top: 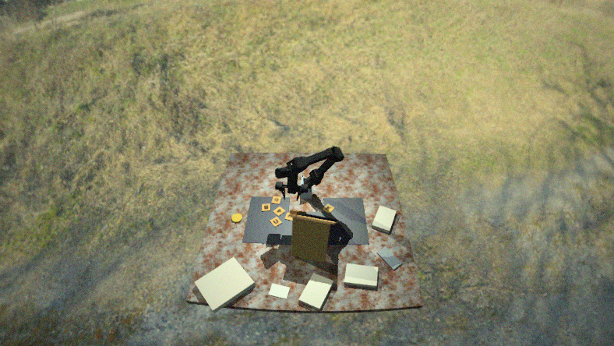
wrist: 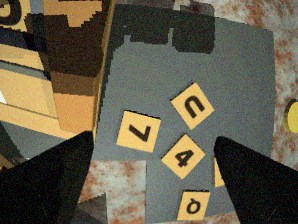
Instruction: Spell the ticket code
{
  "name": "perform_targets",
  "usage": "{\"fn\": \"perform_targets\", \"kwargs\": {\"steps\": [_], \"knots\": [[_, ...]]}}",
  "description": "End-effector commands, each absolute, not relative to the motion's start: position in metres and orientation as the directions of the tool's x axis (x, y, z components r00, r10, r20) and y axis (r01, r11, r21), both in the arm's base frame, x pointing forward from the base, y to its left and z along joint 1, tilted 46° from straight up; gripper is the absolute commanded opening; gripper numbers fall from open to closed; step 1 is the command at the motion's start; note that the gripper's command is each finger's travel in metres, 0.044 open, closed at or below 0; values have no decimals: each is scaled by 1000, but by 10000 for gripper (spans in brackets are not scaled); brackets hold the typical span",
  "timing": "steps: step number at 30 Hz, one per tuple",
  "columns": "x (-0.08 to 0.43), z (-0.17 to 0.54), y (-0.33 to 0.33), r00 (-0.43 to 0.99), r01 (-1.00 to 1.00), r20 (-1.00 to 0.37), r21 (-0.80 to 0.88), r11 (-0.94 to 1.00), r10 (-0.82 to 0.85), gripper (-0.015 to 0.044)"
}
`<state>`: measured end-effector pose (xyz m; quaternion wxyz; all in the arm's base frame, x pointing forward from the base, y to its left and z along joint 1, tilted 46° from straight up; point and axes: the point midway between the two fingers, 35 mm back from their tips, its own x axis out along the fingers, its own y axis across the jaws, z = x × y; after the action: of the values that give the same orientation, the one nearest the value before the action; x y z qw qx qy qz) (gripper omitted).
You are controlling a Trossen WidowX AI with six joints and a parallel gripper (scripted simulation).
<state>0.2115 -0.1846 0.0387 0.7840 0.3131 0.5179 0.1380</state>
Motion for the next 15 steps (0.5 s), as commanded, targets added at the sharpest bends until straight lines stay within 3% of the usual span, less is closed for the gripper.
{"fn": "perform_targets", "kwargs": {"steps": [1, 8, 15], "knots": [[203, -17, -183, 323, 324, -738, 674, 664, 592, 340], [170, -116, -158, 126, 695, -721, 554, 457, 682, 340], [164, -125, -153, 106, 726, -716, 530, 438, 690, 340]]}}
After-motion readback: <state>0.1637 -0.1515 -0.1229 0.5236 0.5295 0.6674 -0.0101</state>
